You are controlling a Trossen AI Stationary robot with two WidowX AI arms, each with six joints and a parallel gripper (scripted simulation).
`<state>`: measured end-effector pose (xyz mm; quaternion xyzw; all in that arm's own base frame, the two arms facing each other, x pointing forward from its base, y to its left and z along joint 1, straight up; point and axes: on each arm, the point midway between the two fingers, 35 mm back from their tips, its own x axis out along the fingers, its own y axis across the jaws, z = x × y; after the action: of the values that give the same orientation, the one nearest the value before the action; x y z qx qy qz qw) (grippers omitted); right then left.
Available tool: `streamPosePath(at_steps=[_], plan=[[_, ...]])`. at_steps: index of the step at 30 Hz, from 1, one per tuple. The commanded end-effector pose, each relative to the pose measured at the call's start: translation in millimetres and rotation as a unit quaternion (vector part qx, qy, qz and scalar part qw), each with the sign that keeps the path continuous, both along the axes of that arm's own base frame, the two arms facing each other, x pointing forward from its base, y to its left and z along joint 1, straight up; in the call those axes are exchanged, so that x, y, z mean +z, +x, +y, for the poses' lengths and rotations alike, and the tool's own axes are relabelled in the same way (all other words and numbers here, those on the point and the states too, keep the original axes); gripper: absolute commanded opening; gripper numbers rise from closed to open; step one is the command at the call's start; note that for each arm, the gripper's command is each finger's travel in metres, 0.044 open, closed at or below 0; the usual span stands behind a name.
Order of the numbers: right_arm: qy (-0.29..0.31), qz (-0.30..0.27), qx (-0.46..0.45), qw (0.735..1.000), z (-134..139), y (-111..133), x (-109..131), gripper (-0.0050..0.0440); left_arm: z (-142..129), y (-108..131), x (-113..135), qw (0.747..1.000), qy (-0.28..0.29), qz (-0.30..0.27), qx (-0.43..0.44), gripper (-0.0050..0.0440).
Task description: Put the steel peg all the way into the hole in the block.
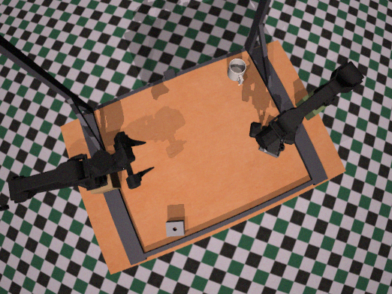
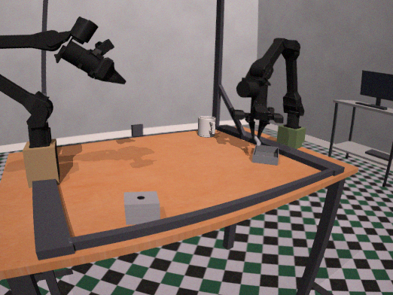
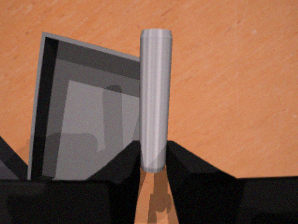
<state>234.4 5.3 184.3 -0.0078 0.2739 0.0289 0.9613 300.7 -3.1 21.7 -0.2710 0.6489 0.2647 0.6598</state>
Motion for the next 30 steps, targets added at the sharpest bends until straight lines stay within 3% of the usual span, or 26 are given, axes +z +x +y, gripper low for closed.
streamPosePath(at_steps=[1, 12, 30], plan=[[-0.001, -0.006, 0.002, 1.0, 0.6, 0.3, 5.3, 0.044, -25.7, 43.5, 8.3, 1.0, -0.005, -0.017, -0.002, -0.005], [-0.001, -0.006, 0.002, 1.0, 0.6, 0.3, 5.3, 0.044, -78.9, 118.1, 10.9, 1.0, -0.007, -0.021, -0.002, -0.005], [-0.001, -0.006, 0.002, 1.0, 0.6, 0.3, 5.3, 0.044, -122.4, 182.5, 14.8, 1.0, -0.007, -0.029, -0.002, -0.005]])
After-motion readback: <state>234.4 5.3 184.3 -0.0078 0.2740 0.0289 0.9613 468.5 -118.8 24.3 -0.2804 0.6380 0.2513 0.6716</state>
